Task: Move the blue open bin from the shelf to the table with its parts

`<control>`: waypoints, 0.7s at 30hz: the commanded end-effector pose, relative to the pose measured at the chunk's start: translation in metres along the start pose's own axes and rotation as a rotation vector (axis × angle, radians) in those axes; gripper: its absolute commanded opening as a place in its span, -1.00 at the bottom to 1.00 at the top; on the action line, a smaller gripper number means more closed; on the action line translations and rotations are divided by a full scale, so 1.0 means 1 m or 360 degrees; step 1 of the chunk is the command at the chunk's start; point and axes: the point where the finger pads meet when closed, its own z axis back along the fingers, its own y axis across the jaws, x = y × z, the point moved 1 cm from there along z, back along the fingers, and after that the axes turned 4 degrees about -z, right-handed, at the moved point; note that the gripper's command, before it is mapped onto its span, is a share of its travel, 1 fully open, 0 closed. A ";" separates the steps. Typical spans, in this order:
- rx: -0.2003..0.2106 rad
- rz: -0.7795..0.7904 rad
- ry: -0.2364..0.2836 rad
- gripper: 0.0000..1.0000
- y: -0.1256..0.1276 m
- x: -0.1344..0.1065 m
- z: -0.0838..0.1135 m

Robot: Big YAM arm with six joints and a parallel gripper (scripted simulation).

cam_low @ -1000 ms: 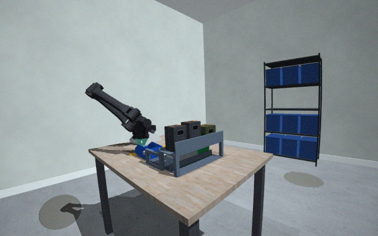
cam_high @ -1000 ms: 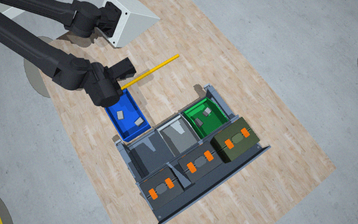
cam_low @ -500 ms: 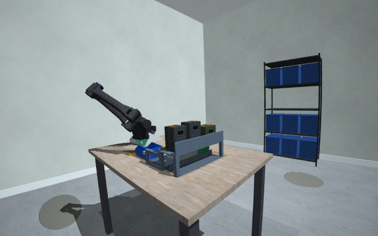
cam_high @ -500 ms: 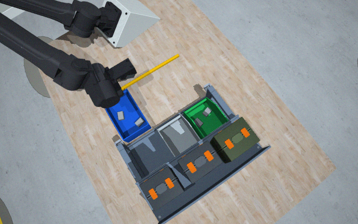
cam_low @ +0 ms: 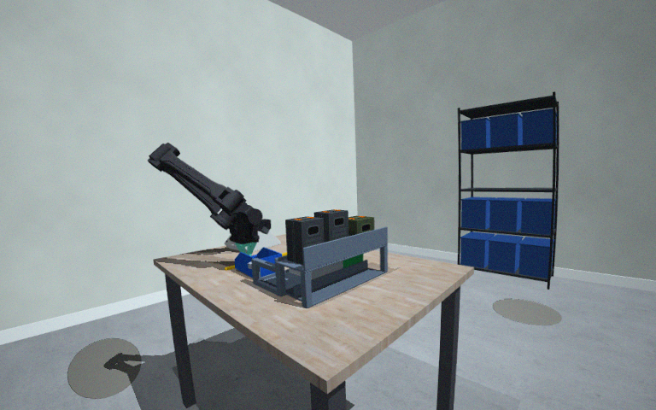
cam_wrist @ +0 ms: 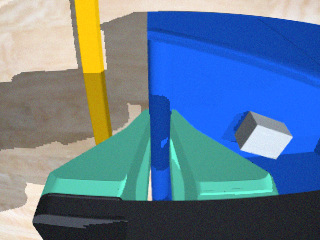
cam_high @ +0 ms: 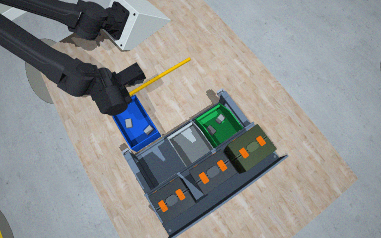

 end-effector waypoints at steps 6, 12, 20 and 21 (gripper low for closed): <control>-0.0005 0.0000 -0.0001 -1.00 -0.004 -0.001 -0.004; -0.0001 0.0005 -0.0001 -1.00 -0.002 0.000 -0.006; -0.0006 0.0003 -0.0001 -1.00 -0.003 -0.001 -0.005; -0.0005 0.0003 -0.0001 -1.00 -0.003 -0.001 -0.005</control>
